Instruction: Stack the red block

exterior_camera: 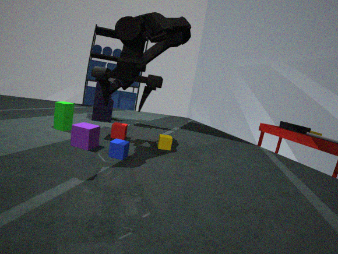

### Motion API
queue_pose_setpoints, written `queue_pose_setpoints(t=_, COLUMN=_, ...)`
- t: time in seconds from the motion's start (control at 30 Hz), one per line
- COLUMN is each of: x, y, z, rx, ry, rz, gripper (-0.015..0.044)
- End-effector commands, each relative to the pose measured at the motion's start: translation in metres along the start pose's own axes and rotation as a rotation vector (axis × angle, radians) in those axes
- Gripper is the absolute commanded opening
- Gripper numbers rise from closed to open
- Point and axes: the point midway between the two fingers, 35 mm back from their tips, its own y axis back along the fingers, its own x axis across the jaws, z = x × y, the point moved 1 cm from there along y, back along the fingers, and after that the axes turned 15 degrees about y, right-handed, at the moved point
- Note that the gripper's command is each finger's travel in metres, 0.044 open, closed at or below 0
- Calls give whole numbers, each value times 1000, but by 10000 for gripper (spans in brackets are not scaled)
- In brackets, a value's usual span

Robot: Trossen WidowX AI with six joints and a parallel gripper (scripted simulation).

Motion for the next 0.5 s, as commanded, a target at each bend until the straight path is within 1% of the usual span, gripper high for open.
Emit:
queue_pose_setpoints(t=0.0, x=1, y=-27, z=-5, rx=13, ry=-8, rz=10, gripper=440)
queue_pose_setpoints(t=0.47, x=1, y=-37, z=-6, rx=13, ry=-8, rz=10, gripper=440)
